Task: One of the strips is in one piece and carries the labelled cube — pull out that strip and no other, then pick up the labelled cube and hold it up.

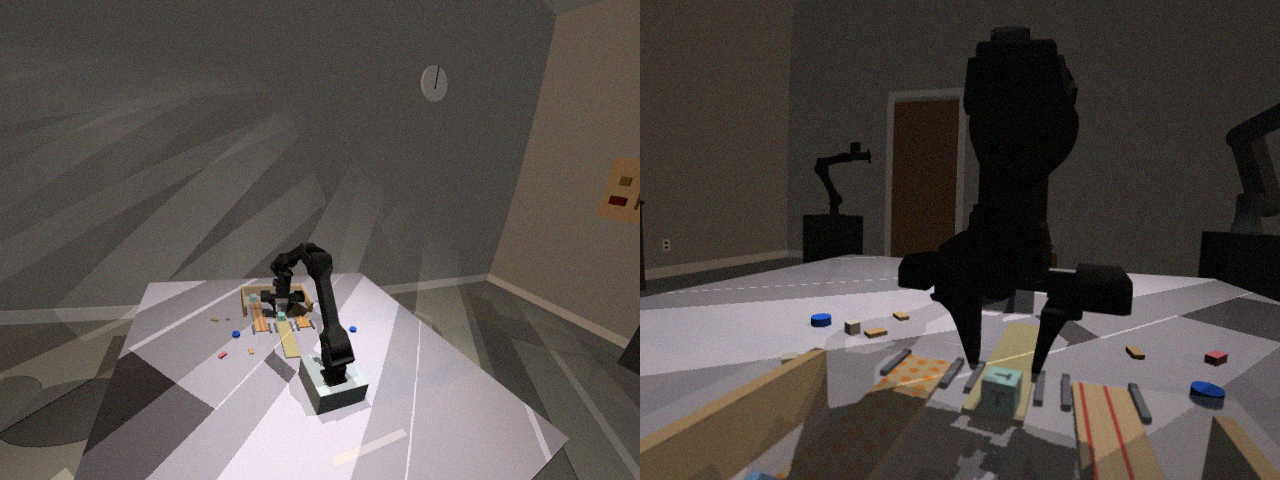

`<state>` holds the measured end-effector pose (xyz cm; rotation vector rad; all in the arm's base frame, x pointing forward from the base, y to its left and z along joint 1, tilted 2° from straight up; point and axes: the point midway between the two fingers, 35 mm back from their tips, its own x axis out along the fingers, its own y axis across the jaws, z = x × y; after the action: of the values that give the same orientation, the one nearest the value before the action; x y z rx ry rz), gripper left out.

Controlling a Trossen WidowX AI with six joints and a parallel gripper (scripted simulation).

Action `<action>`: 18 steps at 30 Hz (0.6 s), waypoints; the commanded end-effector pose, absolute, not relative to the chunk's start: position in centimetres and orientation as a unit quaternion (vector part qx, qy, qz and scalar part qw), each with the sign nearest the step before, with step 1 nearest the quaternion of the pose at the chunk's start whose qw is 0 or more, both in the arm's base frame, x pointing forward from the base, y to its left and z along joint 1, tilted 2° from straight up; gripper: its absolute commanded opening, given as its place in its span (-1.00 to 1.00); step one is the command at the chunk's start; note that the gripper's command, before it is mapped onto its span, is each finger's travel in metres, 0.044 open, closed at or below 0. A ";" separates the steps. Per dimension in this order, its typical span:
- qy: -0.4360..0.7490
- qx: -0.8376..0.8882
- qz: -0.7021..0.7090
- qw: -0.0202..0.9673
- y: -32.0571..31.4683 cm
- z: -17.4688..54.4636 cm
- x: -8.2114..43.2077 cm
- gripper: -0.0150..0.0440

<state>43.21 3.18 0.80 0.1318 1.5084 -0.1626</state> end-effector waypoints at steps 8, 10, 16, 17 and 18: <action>0.689 0.058 -0.073 0.719 3.1 -1.6 43.0 0.36; 0.689 0.058 -0.073 0.719 3.1 -1.9 43.0 0.36; 0.689 0.058 -0.073 0.719 3.1 -2.0 43.0 0.36; 0.689 0.058 -0.073 0.719 3.1 -2.0 43.0 0.36; 0.689 0.058 -0.073 0.719 3.1 -2.0 43.0 0.36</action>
<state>43.09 3.06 -1.57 0.1307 1.5155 -0.1638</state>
